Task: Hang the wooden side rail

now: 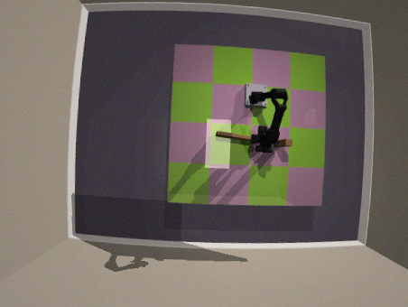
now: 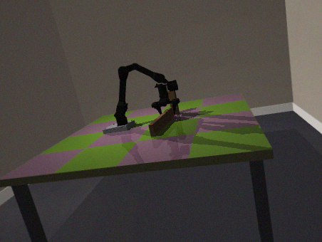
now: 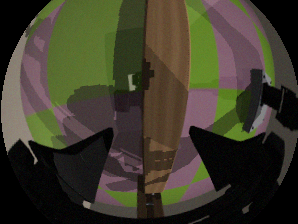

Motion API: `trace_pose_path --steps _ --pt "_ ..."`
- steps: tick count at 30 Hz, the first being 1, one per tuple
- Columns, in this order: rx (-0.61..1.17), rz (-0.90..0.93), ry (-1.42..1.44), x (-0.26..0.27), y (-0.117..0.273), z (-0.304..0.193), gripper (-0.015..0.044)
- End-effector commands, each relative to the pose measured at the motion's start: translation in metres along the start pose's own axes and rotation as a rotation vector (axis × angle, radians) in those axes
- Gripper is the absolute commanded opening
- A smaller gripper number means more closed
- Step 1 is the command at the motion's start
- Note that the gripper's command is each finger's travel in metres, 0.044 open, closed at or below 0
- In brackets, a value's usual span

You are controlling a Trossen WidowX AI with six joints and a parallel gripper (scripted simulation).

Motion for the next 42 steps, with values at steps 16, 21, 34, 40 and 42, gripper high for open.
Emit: trace_pose_path --steps 16,21,34,40,42 --pt "-0.005 -0.010 -0.007 -0.0028 -0.0175 0.0006 0.0282" --pt "-0.005 -0.010 -0.007 -0.0028 -0.0175 0.0006 0.0151" --pt "-0.005 -0.010 -0.007 -0.0028 -0.0175 0.0006 0.0000" --pt "-0.005 -0.010 0.007 -0.0015 -0.0172 0.0008 0.0000" --pt "-0.005 -0.010 0.024 -0.0003 -0.0170 0.0011 0.0000"
Point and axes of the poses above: the point midway between the two fingers, 35 mm back from their tips, its own y axis back along the fingers, its own x axis across the jaws, z = x × y, the point moved 7 cm from there along y, back along the fingers, and after that the axes turned 14 degrees about y, right-handed, at the moved point
